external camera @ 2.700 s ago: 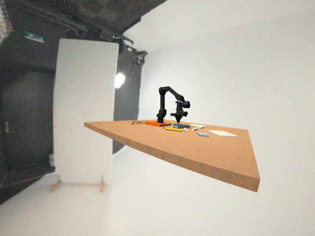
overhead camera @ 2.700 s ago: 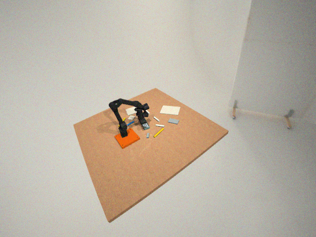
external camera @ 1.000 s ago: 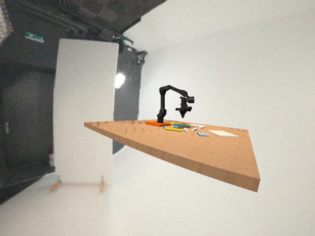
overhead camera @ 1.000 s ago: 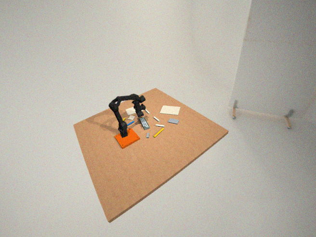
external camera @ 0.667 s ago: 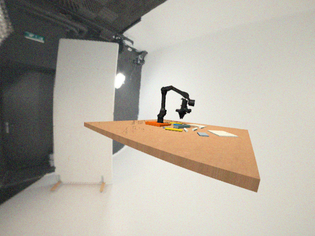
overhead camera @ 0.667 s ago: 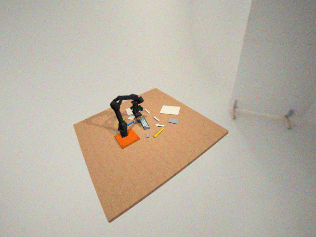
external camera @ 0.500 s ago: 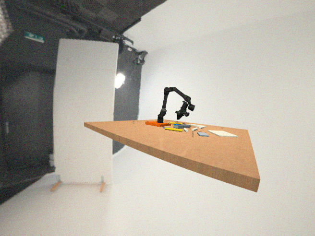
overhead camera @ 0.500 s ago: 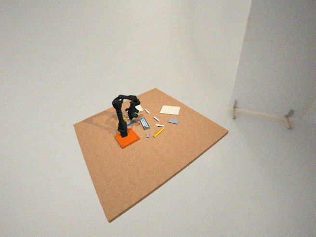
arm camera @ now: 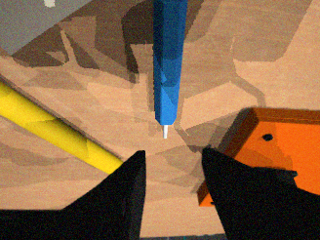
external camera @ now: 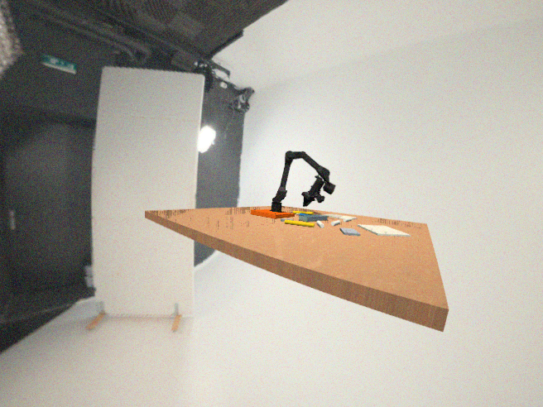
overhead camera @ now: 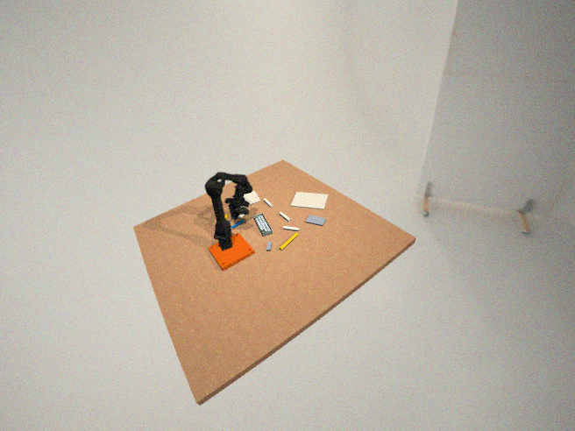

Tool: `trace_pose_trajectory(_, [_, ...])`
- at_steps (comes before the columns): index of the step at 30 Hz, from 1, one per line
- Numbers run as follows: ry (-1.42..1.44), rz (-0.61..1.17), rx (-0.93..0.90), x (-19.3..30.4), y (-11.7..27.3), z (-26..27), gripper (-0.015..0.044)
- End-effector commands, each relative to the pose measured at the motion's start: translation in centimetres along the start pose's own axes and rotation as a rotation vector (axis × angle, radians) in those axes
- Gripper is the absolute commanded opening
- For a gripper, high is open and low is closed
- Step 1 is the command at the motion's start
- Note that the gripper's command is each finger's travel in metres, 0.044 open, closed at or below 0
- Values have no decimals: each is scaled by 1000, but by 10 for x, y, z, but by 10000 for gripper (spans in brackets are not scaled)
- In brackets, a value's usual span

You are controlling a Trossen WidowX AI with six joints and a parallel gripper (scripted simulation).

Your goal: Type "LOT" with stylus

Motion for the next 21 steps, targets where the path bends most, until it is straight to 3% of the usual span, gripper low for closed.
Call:
trace_pose_trajectory(1, [5,8,0,-1,-4,1,150])
trace_pose_trajectory(21, [5,8,0,-9,-17,2,150])
Point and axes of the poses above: the point midway between the two fingers, 35 mm back from their tips, its own y axis back along the fingers, its own z axis across the jaws, x = y × z, the point moved 9 cm from there along y, back along the fingers, and after that the axes turned 11 degrees about -y, right-handed, at the moved point
